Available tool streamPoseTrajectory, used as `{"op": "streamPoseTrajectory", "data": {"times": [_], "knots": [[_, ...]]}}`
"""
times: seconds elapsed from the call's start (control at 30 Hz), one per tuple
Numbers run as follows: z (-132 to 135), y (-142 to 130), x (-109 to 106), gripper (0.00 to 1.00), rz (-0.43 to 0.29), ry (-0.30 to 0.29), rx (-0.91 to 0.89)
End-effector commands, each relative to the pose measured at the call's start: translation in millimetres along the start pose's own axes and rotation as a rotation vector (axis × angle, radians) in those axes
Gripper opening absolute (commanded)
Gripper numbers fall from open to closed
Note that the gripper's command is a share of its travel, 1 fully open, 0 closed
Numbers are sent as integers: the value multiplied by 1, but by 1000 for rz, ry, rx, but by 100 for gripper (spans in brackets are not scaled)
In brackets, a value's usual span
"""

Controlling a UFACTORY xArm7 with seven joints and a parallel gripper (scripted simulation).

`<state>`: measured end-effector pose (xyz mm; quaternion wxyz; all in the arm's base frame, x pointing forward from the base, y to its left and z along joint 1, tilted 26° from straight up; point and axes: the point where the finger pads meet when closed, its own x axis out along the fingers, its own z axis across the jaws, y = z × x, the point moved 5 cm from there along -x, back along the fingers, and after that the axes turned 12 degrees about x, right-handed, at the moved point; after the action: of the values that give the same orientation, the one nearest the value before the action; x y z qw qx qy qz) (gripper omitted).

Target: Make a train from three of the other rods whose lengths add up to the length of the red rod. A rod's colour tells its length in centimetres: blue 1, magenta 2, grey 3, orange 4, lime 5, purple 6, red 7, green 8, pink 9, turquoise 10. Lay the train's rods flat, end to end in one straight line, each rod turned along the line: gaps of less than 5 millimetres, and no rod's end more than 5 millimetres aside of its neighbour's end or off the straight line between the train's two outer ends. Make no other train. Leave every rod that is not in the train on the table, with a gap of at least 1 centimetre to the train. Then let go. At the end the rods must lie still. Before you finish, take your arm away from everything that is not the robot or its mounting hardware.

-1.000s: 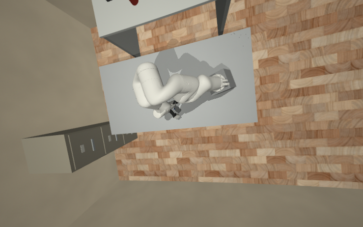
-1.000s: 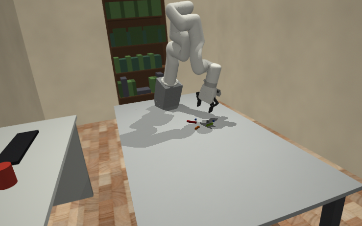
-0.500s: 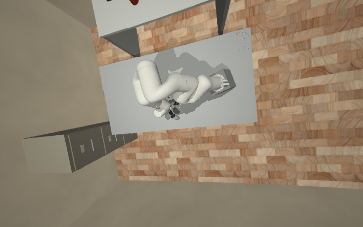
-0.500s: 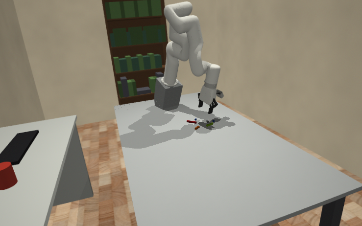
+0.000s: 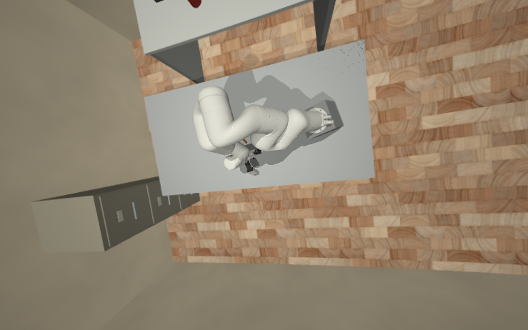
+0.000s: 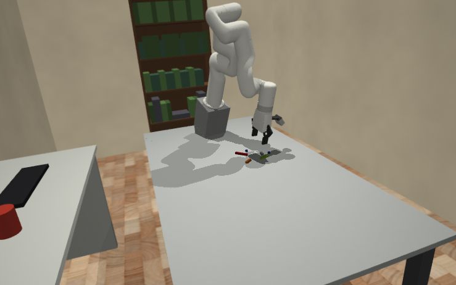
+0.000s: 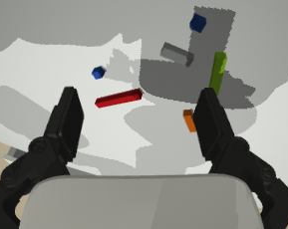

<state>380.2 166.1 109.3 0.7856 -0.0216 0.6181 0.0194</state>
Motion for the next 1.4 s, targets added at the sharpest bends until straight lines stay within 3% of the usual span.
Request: {"op": "streamPoseTrajectory", "data": {"times": [0.0, 0.27, 0.33, 0.9, 0.97, 1.37], "knots": [[1, 1, 0, 100, -6, -11, 11], [1, 1, 0, 100, -6, -11, 11], [3, 5, 2, 100, 25, -31, 174], [4, 5, 2, 100, 27, -33, 184], [7, 8, 2, 100, 60, -51, 345], [7, 8, 2, 100, 60, -51, 345]]}}
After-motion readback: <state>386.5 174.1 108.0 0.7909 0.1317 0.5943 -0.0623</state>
